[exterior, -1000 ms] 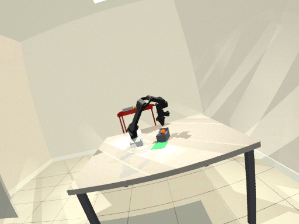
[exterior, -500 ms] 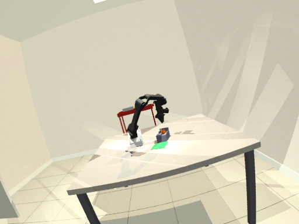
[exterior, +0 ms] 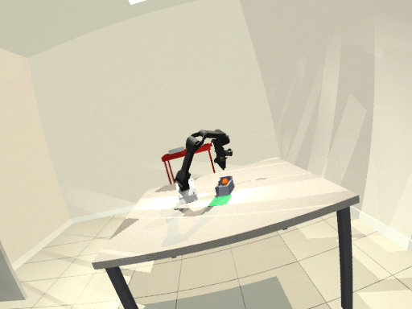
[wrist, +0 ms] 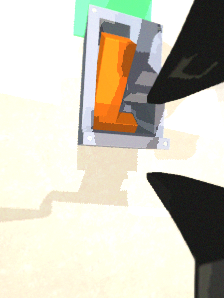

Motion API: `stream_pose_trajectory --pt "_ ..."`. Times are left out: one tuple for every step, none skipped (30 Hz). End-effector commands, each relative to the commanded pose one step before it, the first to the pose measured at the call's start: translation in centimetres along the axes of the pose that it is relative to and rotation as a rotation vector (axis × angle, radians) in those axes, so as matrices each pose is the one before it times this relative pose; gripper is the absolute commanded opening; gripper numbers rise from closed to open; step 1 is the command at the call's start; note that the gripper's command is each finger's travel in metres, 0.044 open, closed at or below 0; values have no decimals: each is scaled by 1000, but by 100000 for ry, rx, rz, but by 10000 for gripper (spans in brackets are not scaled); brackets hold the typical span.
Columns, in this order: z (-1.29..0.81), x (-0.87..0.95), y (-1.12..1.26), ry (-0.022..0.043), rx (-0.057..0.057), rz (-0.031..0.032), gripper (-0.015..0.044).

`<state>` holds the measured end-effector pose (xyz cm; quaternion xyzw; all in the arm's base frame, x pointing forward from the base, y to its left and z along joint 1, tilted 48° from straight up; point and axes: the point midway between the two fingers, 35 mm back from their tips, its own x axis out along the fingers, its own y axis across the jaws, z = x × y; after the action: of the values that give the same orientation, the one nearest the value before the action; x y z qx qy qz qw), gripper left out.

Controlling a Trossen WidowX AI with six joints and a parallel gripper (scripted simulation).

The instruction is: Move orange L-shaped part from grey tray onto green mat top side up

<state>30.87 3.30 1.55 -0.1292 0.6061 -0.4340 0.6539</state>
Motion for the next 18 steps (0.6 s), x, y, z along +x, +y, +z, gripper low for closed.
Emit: stream_pose_trajectory --pt "81 61 -702 230 -10630 -380 280" --pt "30 -34 -376 77 -7209 -22 280" --pt "-2 -37 -450 94 -8603 -20 280" --pt "-50 -37 -481 104 -9256 -15 280" --pt "-101 -33 -476 106 -9344 -7 280" --pt "-152 -30 -461 108 -9345 0 280" --pt "-200 -26 -441 108 -9344 8 280" --pt "-246 -23 -416 109 -9344 17 280" --pt "-288 -20 -387 108 -9343 25 280" --pt "-328 -16 -352 107 -9343 33 280" --pt "-363 -13 -314 106 -9342 42 280" --pt "-393 -10 -273 104 -9342 50 280" --pt "-419 -6 -228 101 -9341 59 280" --pt "-440 -3 -181 97 -9341 67 280" --pt "-456 0 -132 93 -9340 76 280" --pt "-304 2 -54 58 -6098 54 280" --pt "-214 2 -23 39 -4263 40 280" --pt "-136 2 -8 24 -2695 26 280"
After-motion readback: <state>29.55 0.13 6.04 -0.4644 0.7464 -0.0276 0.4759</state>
